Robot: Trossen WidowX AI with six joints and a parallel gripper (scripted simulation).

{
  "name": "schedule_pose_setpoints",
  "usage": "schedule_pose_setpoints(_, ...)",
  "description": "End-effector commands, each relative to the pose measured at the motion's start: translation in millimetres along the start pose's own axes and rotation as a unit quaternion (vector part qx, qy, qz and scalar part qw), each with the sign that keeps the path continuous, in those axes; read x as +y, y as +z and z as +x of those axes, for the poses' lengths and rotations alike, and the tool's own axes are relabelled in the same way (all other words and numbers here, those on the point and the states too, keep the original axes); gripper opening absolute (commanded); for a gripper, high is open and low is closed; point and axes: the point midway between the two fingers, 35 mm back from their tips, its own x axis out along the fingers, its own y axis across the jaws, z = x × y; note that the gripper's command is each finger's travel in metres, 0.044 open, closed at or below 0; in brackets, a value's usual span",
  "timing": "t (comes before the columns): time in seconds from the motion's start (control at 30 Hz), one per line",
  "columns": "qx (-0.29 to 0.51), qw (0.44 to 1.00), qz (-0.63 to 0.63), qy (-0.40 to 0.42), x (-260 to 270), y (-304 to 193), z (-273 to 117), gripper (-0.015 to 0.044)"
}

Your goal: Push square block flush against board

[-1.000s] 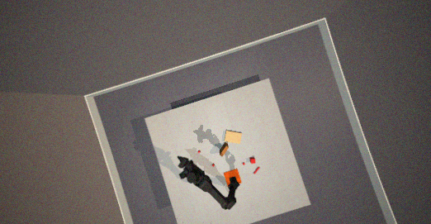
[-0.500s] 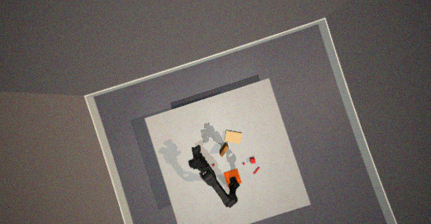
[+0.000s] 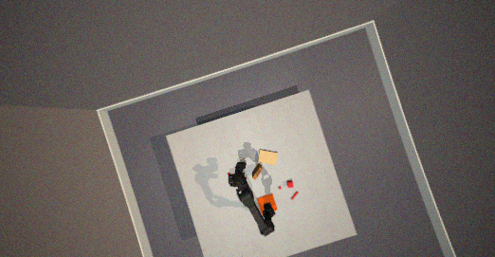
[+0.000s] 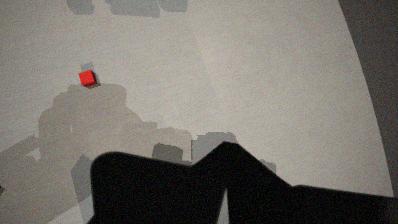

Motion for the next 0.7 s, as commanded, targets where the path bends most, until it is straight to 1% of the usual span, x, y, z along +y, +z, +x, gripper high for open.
schedule_pose_setpoints(0.0, 0.053, 0.997, 0.053, 0.023, 4, -32, 1, 0.0)
schedule_pose_setpoints(0.23, 0.133, 0.981, 0.132, 0.057, 15, -79, -4, 0.0)
schedule_pose_setpoints(0.5, 0.222, 0.947, 0.216, 0.09, 30, -126, -17, 0.0)
schedule_pose_setpoints(0.67, 0.229, 0.943, 0.222, 0.093, 32, -130, -19, 0.0)
